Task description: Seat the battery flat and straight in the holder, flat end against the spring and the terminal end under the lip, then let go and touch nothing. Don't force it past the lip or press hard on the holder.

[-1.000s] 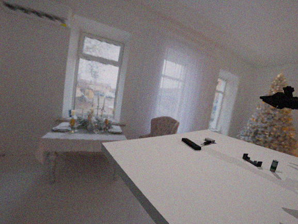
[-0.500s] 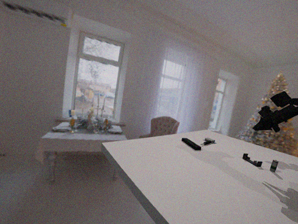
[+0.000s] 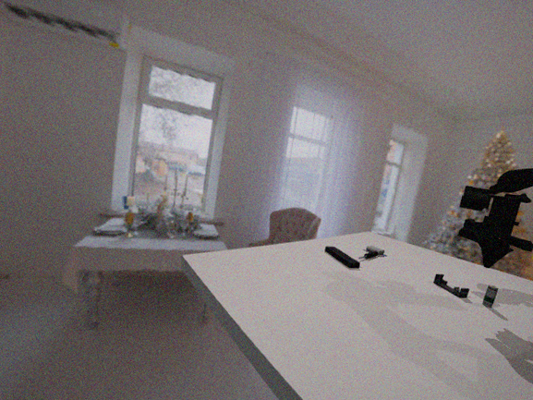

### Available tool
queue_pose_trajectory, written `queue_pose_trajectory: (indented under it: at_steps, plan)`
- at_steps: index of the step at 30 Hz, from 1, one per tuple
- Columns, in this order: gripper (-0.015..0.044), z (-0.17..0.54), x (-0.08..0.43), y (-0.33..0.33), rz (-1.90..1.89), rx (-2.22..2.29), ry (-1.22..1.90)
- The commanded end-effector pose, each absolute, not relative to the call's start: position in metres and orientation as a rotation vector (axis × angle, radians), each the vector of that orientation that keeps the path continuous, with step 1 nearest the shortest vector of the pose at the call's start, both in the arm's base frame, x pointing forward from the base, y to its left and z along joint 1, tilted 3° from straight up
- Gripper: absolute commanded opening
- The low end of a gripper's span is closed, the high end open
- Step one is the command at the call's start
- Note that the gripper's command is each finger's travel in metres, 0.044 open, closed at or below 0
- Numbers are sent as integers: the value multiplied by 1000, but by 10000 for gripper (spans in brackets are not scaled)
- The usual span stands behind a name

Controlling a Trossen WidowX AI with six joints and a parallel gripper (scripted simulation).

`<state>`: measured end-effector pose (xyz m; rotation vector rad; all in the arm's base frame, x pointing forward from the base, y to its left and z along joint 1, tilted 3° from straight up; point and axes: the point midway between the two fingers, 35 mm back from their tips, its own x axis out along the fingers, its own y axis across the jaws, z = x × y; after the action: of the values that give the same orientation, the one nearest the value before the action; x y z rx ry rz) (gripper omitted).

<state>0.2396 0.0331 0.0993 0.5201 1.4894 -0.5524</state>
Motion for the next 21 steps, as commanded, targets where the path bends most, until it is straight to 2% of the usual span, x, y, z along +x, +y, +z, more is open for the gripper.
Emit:
queue_pose_trajectory:
  at_steps: [1,11,21]
  plan:
    - [0,101,240,34,-577,525,1499]
    - [0,27,240,31,-578,525,1499]
    - [0,22,235,25,-578,524,1500]
